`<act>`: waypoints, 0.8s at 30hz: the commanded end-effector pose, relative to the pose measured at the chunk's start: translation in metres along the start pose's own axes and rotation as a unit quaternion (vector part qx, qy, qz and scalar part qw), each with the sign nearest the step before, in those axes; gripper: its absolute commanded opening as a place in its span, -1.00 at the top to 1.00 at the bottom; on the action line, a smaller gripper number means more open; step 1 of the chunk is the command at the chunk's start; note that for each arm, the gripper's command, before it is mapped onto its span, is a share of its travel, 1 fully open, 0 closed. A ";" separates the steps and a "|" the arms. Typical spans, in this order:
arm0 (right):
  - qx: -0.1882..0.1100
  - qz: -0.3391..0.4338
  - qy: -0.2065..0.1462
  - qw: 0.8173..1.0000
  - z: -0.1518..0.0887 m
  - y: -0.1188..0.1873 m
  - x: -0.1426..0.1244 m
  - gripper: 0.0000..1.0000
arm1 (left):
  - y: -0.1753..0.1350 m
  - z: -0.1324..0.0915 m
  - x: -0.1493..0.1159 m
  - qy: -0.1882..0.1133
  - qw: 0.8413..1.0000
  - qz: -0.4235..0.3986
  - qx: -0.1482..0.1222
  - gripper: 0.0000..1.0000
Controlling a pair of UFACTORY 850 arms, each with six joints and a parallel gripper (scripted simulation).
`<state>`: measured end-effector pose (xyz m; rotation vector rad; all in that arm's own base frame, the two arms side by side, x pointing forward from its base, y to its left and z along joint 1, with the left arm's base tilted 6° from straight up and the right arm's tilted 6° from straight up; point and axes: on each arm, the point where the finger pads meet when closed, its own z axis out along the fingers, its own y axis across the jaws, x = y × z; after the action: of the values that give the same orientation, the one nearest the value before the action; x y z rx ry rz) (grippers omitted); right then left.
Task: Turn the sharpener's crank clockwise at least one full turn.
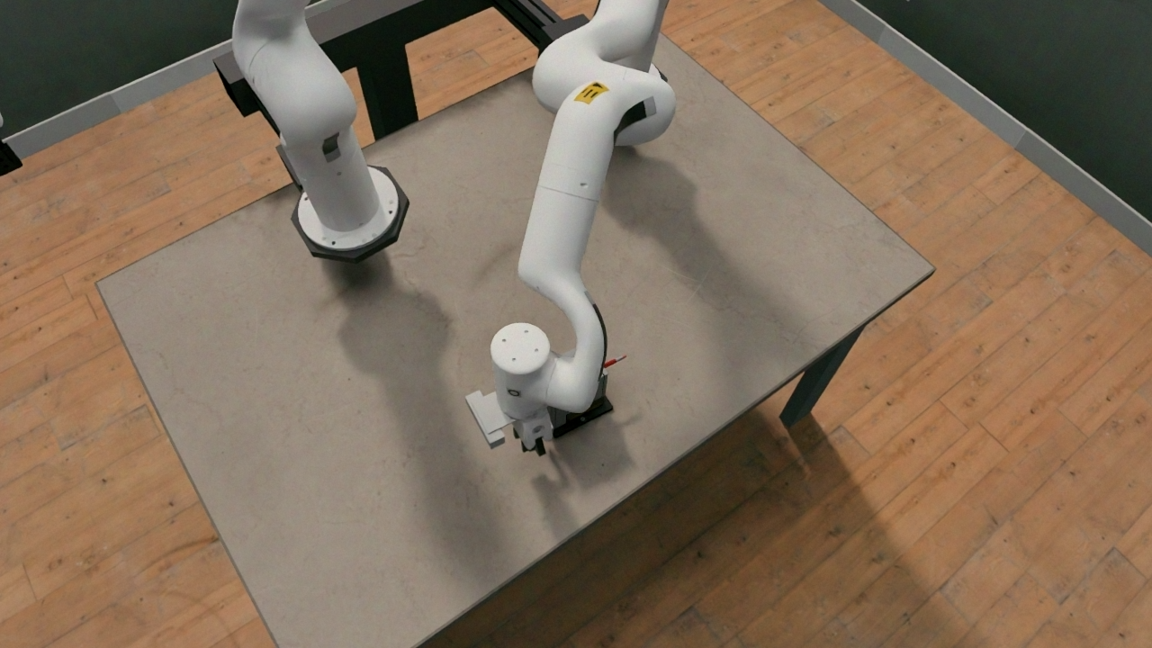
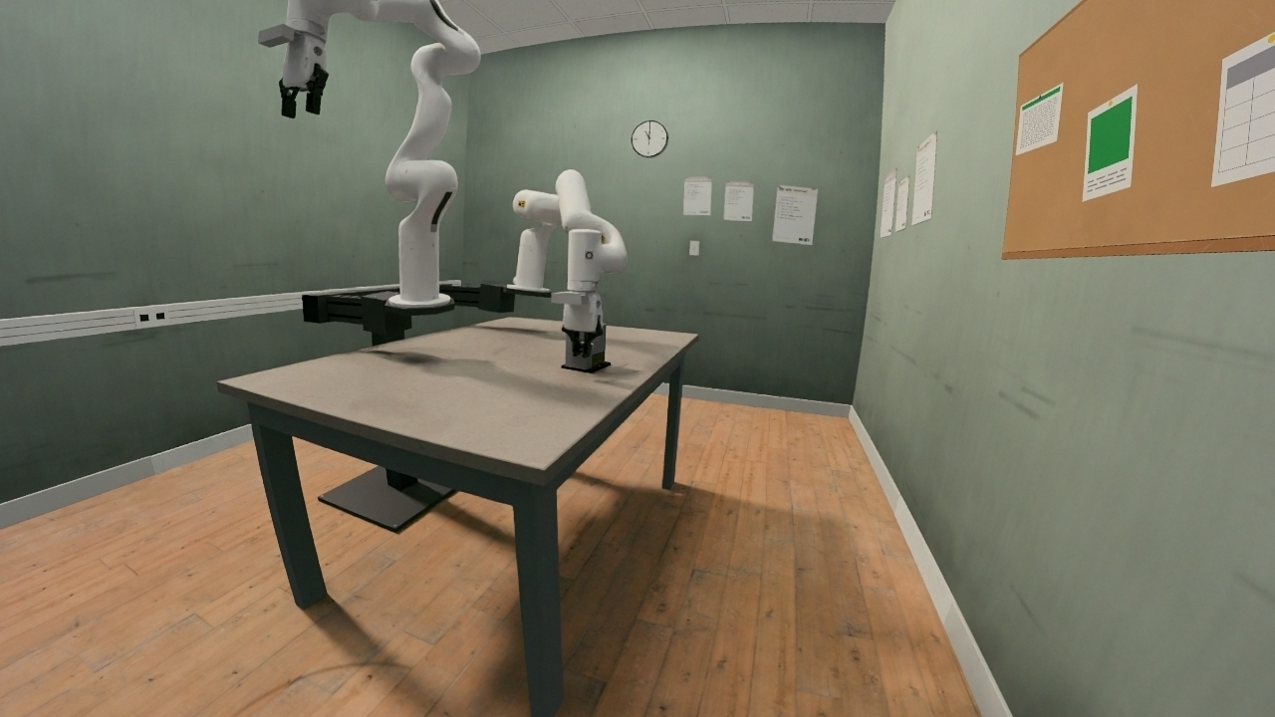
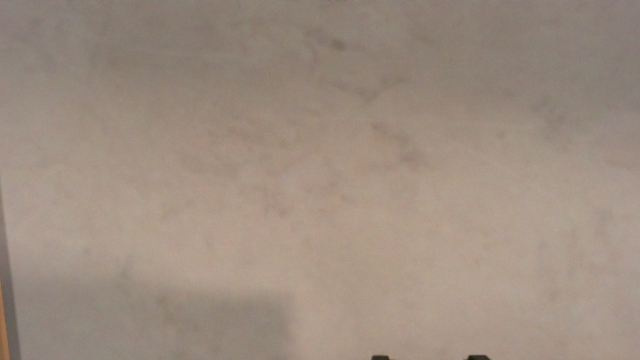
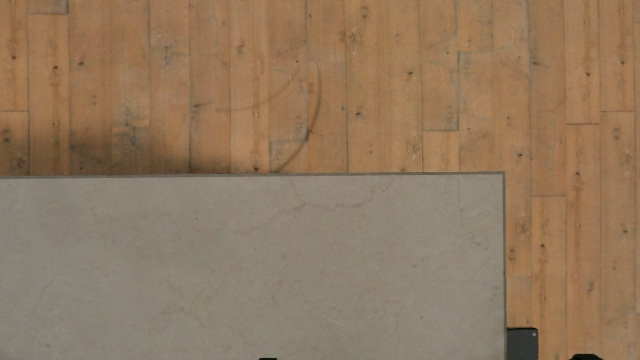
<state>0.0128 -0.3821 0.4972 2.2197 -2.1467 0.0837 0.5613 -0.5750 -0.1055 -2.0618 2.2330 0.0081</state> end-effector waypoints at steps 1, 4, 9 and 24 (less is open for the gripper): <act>0.000 0.000 0.001 1.000 -0.001 0.000 0.000 -1.00 | -0.001 0.002 0.001 0.000 1.000 0.000 0.000 1.00; 0.000 0.000 0.001 1.000 -0.001 0.000 0.000 -1.00 | 0.000 0.006 0.001 0.000 1.000 0.000 0.000 1.00; 0.000 0.000 0.001 1.000 -0.001 0.000 0.000 -1.00 | 0.002 0.012 0.001 0.000 1.000 0.000 0.000 1.00; 0.000 0.000 0.001 1.000 -0.001 0.000 0.000 -1.00 | 0.010 0.028 0.001 0.000 1.000 0.000 0.000 1.00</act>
<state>0.0128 -0.3821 0.4972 2.2197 -2.1467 0.0837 0.5552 -0.5725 -0.1312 -2.0619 2.2328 0.0108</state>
